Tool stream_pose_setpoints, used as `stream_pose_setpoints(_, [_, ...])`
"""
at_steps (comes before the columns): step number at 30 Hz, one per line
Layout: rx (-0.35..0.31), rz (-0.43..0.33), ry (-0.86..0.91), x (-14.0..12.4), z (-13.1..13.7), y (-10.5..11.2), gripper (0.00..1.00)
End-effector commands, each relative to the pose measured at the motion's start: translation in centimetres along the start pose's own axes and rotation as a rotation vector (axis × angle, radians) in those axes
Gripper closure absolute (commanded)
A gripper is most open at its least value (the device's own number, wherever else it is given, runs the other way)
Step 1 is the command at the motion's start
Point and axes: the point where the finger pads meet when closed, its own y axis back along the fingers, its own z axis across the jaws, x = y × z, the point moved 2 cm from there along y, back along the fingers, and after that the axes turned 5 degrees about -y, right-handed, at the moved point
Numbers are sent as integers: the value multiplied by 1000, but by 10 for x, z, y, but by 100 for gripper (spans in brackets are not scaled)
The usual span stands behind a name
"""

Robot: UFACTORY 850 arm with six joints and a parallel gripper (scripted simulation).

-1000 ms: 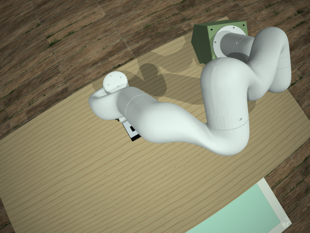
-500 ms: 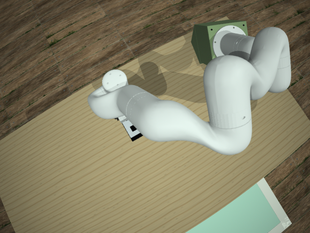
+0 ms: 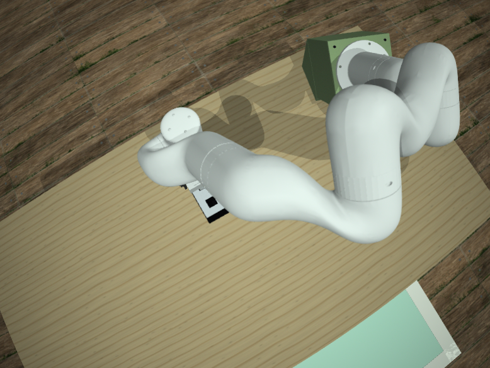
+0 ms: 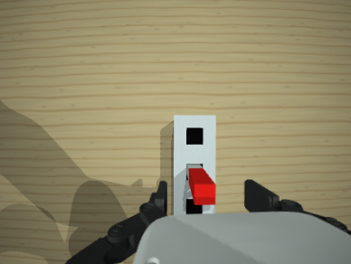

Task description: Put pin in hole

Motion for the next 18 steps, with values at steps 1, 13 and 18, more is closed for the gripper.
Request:
stream_pose_setpoints(1, [0,0,0,0,0,1,0])
stream_pose_setpoints(13, [0,0,0,0,0,14,0])
stream_pose_setpoints(18, [0,0,0,0,0,14,0])
